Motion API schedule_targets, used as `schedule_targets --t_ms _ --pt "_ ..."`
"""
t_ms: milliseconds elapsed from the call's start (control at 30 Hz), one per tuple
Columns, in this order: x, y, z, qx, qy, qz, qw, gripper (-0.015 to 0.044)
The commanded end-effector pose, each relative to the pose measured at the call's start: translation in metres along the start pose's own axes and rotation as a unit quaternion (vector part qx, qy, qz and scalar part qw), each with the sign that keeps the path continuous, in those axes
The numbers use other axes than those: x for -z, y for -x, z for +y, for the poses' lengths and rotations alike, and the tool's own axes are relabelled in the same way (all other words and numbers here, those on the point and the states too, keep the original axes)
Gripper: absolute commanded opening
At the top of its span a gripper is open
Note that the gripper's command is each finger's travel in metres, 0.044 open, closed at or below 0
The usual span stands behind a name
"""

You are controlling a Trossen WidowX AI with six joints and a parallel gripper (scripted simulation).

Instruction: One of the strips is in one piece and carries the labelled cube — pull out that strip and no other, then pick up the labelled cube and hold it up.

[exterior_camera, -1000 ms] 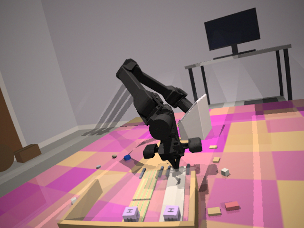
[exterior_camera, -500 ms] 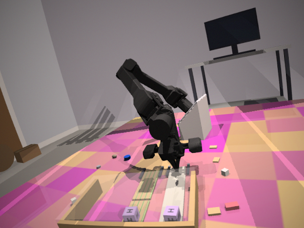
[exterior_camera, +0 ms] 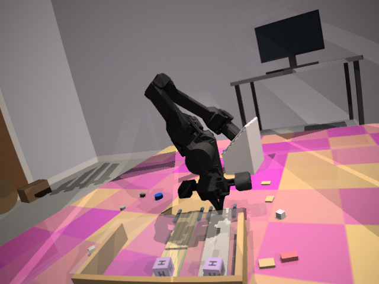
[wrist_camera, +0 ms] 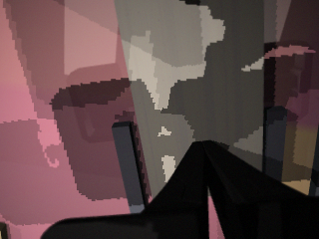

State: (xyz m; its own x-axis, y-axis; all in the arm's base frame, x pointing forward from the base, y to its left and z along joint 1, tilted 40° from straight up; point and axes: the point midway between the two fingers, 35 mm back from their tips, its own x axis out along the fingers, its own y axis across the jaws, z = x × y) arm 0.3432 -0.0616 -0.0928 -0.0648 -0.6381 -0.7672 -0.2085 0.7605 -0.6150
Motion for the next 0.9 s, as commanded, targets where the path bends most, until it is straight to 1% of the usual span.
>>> schedule_targets --t_ms 0,867 --pt "0.006 -0.004 0.0 0.001 0.002 0.005 1.0 0.0" --pt "0.046 -0.005 0.001 0.001 0.003 0.006 1.0 0.0"
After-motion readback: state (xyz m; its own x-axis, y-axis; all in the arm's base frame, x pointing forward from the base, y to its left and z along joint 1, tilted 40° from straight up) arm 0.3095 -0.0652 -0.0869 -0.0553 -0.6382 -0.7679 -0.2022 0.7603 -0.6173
